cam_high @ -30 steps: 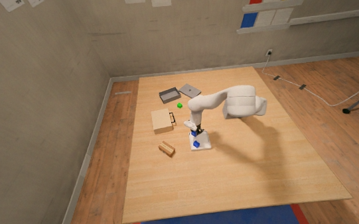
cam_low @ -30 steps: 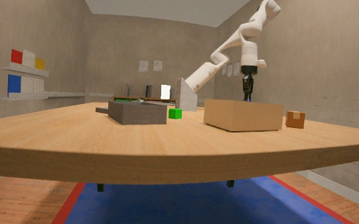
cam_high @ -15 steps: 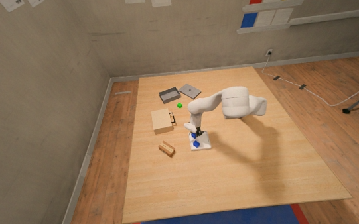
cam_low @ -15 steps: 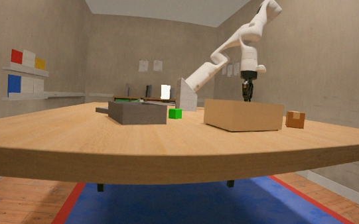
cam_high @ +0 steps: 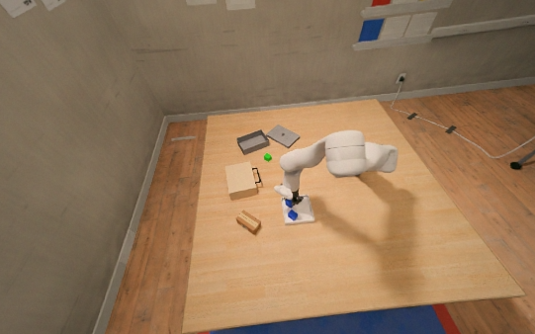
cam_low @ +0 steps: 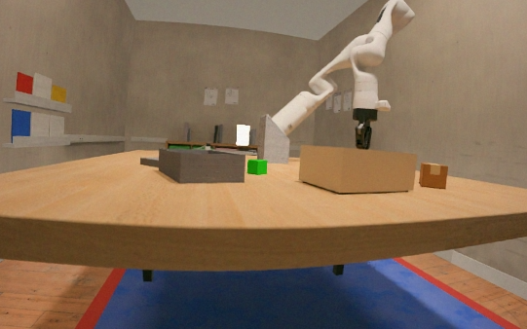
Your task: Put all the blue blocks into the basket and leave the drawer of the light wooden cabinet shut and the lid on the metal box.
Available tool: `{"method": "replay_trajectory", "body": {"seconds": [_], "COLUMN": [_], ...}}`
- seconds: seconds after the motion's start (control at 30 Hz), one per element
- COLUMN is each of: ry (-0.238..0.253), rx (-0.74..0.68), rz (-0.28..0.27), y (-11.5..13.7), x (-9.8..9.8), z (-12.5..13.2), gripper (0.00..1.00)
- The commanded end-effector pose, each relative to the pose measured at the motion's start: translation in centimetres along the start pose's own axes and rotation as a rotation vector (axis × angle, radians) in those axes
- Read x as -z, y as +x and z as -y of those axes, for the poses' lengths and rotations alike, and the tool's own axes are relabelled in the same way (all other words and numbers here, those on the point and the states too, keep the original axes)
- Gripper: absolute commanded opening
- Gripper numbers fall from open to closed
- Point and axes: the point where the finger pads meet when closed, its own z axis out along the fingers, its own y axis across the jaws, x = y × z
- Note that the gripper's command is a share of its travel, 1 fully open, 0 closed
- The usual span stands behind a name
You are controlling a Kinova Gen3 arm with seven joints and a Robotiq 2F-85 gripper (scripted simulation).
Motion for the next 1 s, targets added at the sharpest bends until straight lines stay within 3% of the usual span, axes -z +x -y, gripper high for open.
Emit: {"method": "replay_trajectory", "body": {"seconds": [0.0,0.97], "ry": [-0.001,-0.001], "rx": [0.000,0.000], "rz": [-0.001,-0.001], "y": [0.02,0.02], "x": [-0.07,-0.46], "z": [-0.04,-0.04], "gripper": [0.10,0.10]}}
